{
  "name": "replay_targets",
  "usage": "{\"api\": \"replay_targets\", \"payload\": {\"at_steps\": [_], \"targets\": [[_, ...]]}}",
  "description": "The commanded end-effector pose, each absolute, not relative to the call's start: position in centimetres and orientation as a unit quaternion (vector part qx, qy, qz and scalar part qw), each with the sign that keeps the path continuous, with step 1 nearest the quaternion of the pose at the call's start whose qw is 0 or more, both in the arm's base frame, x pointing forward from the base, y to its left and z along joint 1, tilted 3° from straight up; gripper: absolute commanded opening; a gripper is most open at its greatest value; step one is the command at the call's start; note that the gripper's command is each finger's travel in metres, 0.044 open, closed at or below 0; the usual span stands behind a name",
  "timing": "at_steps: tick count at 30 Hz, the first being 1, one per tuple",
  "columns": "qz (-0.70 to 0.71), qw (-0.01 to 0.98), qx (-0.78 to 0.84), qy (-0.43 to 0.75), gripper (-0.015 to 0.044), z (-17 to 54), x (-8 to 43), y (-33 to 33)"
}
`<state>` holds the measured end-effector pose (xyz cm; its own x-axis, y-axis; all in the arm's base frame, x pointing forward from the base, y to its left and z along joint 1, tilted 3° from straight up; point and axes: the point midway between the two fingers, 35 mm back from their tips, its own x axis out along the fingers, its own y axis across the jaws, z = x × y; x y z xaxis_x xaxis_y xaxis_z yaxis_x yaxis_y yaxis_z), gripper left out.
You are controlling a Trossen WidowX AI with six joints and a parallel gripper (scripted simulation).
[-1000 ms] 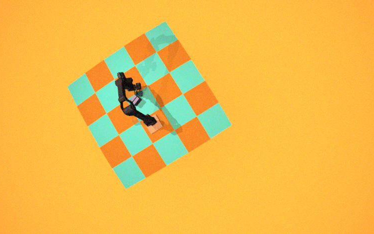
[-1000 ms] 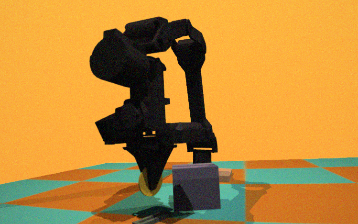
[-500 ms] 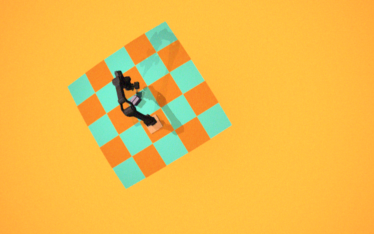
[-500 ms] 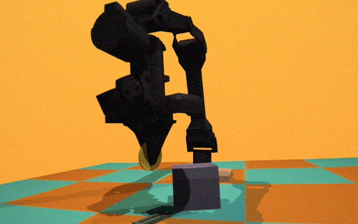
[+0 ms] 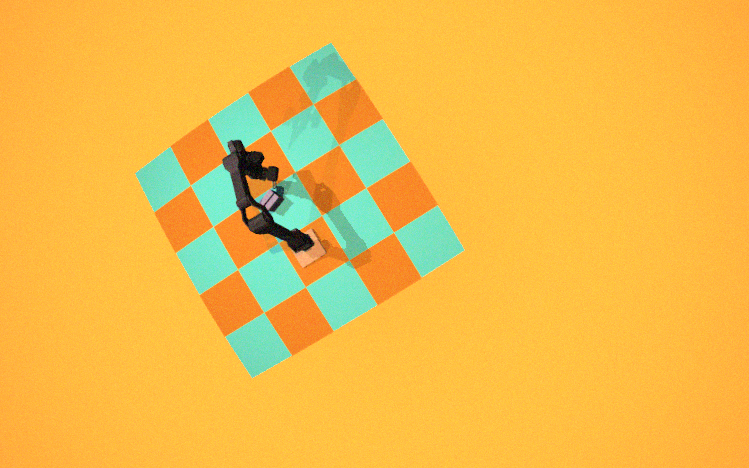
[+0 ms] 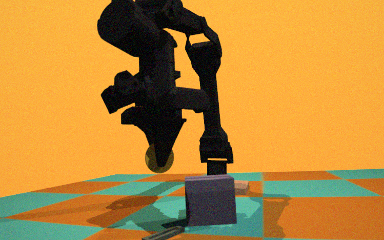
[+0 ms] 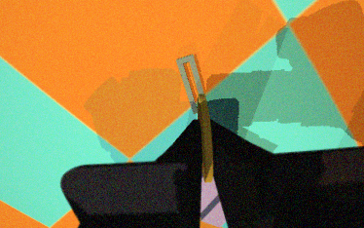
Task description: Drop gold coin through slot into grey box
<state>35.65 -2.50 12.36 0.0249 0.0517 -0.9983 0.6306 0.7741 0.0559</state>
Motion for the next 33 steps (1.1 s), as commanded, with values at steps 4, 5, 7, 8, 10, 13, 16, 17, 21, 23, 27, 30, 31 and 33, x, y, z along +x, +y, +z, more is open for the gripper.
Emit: {"api": "replay_targets", "payload": {"at_steps": [4,5,7,8,10,13,16,17,21,23,27,30,31,33], "targets": [[-0.290,0.635,0.330,0.635,0.0000,12.4,35.7,-2.7],[-0.301,0.630,0.340,0.630,0.0000,12.4,35.8,-2.8],[-0.322,0.618,0.361,0.620,0.0000,12.4,35.8,-2.8],[-0.333,0.612,0.372,0.614,0.0000,12.4,35.8,-2.9],[-0.353,0.599,0.392,0.602,0.0000,12.4,35.8,-2.9],[-0.384,0.578,0.422,0.584,0.0000,12.5,35.9,-3.0],[-0.398,0.567,0.436,0.574,0.0000,12.5,35.9,-3.1],[-0.398,0.567,0.436,0.574,0.0000,12.5,35.9,-3.1],[-0.398,0.567,0.436,0.574,0.0000,12.5,35.8,-2.9],[-0.398,0.567,0.436,0.574,0.0000,12.5,35.4,-2.6],[-0.398,0.567,0.436,0.574,0.0000,12.7,34.6,-2.0],[-0.398,0.567,0.436,0.575,0.0000,12.7,34.0,-1.5],[-0.398,0.567,0.436,0.575,0.0000,12.8,33.8,-1.3],[-0.398,0.566,0.436,0.575,0.0000,12.8,33.4,-1.0]]}}
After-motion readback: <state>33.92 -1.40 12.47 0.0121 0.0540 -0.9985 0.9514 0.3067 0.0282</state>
